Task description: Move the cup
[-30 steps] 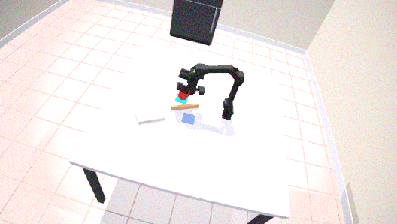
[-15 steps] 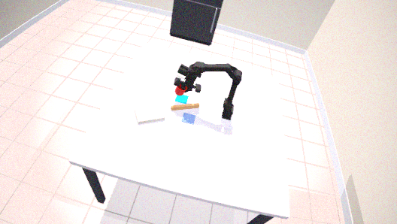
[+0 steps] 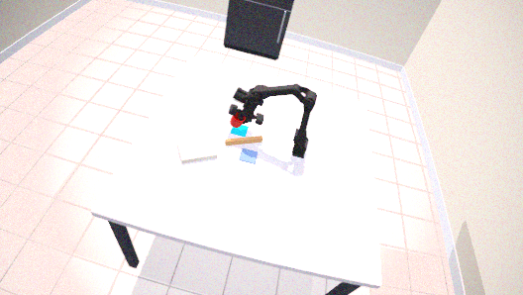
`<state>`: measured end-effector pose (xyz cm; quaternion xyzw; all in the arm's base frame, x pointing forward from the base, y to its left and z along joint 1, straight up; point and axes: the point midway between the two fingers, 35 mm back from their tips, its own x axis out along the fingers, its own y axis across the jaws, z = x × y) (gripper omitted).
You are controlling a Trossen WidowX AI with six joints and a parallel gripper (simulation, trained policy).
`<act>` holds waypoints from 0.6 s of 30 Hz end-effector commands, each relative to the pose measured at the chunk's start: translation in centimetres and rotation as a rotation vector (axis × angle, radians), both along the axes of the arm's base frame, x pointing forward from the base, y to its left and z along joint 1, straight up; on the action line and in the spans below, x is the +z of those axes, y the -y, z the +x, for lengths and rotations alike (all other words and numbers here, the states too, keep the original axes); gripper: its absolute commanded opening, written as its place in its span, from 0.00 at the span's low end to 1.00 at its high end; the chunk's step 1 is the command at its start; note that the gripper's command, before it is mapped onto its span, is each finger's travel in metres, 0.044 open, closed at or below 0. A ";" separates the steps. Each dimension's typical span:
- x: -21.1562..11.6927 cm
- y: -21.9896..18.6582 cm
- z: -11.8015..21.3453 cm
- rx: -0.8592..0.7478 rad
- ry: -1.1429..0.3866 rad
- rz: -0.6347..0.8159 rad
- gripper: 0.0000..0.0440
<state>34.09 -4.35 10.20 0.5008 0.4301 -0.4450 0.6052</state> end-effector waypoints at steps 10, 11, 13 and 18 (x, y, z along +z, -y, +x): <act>-3.8 0.7 -1.7 -0.036 -0.065 0.004 0.04; -3.9 0.8 -1.9 -0.039 -0.070 0.004 0.05; -4.2 1.0 -2.0 -0.044 -0.071 0.004 0.10; -4.0 1.5 -1.7 -0.060 -0.040 0.008 0.29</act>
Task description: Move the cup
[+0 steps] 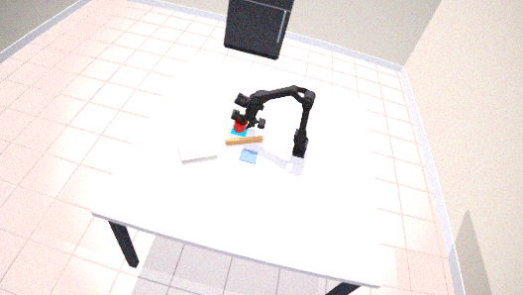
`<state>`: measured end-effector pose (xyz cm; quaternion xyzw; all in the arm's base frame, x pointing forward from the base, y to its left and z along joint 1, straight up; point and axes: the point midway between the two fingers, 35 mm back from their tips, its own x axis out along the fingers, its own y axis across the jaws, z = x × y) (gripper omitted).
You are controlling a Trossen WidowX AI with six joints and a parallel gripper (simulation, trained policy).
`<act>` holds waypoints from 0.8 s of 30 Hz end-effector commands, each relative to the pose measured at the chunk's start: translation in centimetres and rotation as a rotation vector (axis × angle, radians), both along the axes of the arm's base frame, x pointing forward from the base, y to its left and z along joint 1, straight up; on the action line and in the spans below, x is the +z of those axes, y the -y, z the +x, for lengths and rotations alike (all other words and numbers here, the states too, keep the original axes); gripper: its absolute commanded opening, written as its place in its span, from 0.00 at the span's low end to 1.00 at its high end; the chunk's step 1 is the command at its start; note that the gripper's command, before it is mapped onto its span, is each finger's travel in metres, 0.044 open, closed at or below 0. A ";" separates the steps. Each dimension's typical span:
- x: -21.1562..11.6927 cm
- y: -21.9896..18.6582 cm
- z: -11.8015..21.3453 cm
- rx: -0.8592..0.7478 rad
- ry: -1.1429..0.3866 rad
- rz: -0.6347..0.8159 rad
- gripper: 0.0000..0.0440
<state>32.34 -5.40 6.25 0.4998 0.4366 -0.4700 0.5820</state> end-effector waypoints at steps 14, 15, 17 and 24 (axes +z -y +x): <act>2.6 0.9 0.1 -0.013 0.115 0.028 0.44; 2.8 0.9 0.0 -0.013 0.121 0.030 0.45; 3.2 1.0 -0.2 -0.012 0.131 0.032 0.48; 5.1 1.3 -0.6 -0.017 0.173 0.038 0.58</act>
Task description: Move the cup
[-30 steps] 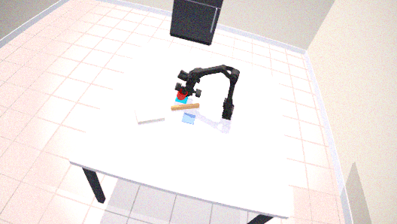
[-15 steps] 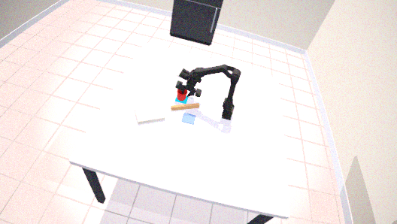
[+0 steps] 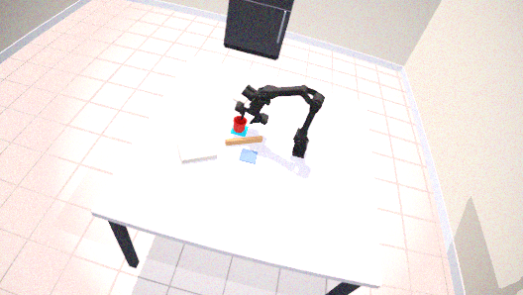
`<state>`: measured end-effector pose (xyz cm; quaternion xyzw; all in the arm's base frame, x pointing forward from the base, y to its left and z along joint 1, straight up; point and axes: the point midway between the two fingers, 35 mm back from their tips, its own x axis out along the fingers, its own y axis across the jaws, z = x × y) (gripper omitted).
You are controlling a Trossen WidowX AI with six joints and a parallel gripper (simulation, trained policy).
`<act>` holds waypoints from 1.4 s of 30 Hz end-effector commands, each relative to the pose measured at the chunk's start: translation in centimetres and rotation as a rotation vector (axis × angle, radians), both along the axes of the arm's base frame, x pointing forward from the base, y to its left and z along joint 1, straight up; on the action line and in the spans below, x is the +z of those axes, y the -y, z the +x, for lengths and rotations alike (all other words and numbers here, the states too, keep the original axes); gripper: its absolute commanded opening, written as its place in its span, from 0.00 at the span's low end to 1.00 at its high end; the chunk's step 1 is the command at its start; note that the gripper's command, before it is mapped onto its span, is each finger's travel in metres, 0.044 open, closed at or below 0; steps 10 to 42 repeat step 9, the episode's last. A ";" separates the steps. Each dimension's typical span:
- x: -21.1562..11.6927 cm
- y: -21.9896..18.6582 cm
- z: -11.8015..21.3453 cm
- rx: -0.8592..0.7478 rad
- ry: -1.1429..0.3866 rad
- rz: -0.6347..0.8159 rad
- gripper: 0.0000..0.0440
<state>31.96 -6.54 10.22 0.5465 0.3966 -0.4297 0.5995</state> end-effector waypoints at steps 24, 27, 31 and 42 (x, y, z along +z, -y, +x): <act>4.6 0.8 -0.5 -0.010 0.098 -0.007 0.73; 4.6 0.8 -0.5 -0.010 0.098 -0.007 0.73; 4.6 0.8 -0.5 -0.010 0.098 -0.007 0.73; 4.6 0.8 -0.5 -0.010 0.098 -0.007 0.73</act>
